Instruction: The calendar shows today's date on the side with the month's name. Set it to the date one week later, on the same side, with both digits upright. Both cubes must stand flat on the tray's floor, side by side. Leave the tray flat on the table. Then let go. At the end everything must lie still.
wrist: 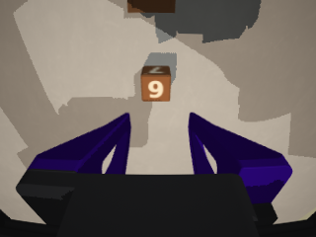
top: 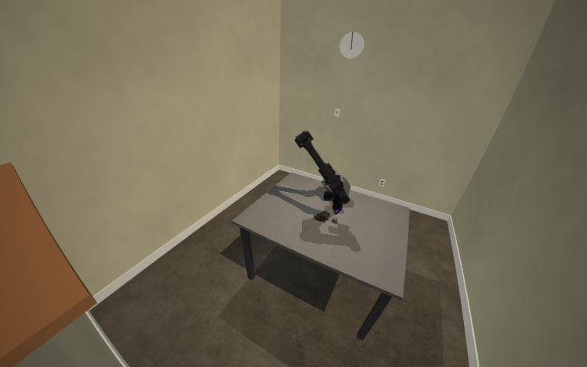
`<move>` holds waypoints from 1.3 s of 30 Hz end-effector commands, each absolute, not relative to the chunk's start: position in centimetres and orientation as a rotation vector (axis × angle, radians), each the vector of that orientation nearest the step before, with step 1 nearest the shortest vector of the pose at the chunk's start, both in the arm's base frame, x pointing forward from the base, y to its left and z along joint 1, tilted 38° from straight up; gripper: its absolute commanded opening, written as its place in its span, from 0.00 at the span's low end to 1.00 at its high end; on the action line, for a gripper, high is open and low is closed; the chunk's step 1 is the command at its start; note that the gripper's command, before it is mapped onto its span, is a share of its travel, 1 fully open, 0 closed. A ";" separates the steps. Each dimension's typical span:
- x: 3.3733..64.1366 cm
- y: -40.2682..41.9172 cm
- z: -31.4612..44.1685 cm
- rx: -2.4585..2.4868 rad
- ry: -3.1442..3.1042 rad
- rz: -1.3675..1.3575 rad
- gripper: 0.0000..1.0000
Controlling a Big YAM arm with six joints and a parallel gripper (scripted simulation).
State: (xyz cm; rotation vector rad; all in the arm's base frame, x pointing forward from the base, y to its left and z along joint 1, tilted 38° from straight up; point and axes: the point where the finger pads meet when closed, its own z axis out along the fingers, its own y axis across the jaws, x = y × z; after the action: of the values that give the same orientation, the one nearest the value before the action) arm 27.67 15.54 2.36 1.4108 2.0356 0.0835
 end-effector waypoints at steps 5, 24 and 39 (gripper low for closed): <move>28.7 17.4 3.4 1.414 2.021 0.140 0.46; 28.7 17.4 3.4 1.414 2.021 0.140 0.46; 29.3 16.6 2.7 1.416 2.021 0.121 0.46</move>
State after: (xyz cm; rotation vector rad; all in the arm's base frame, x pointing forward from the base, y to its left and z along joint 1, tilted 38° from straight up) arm 28.03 15.52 2.14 1.4179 2.0282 0.0897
